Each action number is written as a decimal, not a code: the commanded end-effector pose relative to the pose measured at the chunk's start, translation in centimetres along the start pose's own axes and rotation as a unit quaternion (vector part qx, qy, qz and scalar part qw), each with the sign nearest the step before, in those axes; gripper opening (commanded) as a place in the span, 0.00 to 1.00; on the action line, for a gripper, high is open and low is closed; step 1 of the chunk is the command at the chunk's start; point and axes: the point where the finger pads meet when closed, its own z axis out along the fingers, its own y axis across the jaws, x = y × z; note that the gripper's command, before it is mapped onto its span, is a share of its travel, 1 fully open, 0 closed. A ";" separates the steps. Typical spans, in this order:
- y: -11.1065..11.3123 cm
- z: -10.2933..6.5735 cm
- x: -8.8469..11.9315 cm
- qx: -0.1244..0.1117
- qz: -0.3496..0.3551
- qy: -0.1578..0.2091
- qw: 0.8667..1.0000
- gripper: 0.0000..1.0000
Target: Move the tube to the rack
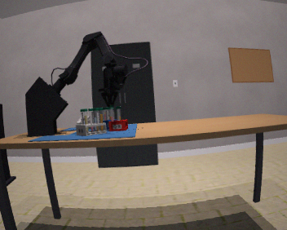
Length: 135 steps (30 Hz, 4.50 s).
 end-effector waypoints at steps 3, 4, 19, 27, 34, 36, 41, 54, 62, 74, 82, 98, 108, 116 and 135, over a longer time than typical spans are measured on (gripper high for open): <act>-0.5 0.6 0.1 0.008 0.002 -0.004 1.000 0.00; -0.7 0.8 0.2 0.010 0.004 -0.001 1.000 0.00; -0.6 1.1 -0.1 0.007 0.004 -0.008 1.000 0.00; -0.6 1.3 -0.1 0.009 0.004 -0.006 1.000 0.00; -0.2 1.1 -0.4 0.004 -0.001 -0.012 1.000 0.00; 0.0 0.8 -0.4 0.002 -0.002 -0.011 1.000 0.00; 0.0 0.8 -0.4 0.002 -0.002 -0.011 1.000 0.24; 0.0 0.8 -0.4 0.002 -0.002 -0.011 1.000 0.30; 0.0 0.8 -0.4 0.002 -0.002 -0.011 1.000 0.30; 0.7 -1.1 -1.1 -0.006 -0.008 -0.022 1.000 0.30; 0.6 -2.7 -0.9 -0.006 -0.009 -0.022 1.000 0.30; 0.5 -6.4 -0.3 -0.005 -0.009 -0.022 1.000 0.30; -0.5 -6.2 2.3 0.007 0.002 -0.003 1.000 0.30; -0.6 -6.1 5.6 0.002 -0.004 -0.012 1.000 0.30; 5.9 -6.4 1.2 0.005 0.000 -0.007 1.000 0.30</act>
